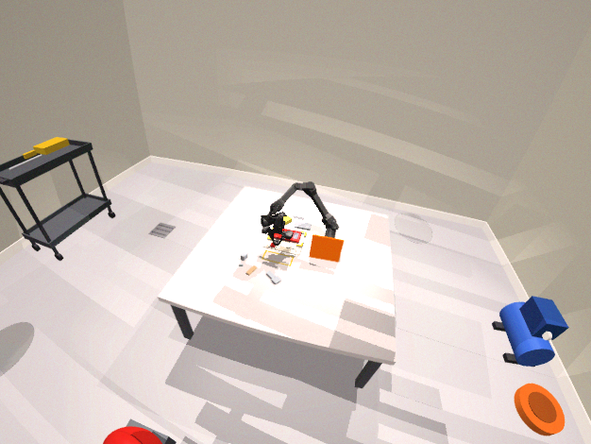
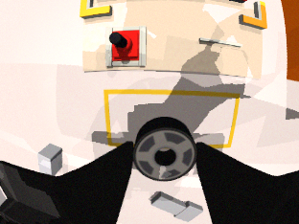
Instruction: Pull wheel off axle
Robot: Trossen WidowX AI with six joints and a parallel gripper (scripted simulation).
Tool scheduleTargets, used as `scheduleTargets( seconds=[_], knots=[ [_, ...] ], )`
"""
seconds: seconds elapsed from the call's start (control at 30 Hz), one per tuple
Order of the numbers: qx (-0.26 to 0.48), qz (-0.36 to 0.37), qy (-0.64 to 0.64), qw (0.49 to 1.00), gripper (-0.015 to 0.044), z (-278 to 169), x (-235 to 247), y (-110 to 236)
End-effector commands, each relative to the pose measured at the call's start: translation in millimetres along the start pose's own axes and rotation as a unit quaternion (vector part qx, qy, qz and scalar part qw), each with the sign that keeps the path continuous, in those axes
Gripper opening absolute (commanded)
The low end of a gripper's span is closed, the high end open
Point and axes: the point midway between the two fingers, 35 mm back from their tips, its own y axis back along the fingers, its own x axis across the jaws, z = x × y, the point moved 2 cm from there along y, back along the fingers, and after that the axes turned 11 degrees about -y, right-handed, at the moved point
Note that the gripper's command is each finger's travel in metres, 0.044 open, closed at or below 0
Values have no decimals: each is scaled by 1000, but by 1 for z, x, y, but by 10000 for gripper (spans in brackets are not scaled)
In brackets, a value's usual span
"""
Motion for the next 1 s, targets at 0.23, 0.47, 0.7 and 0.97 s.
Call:
scheduleTargets(
  seconds=[0.23, 0.47, 0.7, 0.97],
  knots=[
    [-2, -2, -3, 1000, 0, -18, -21, -4],
    [-2, -2, -3, 1000, 0, -18, -21, -21],
    [-1, -1, -2, 1000, 0, -19, -19, -56],
    [-4, -1, -3, 1000, 0, -16, -22, -104]
  ],
)
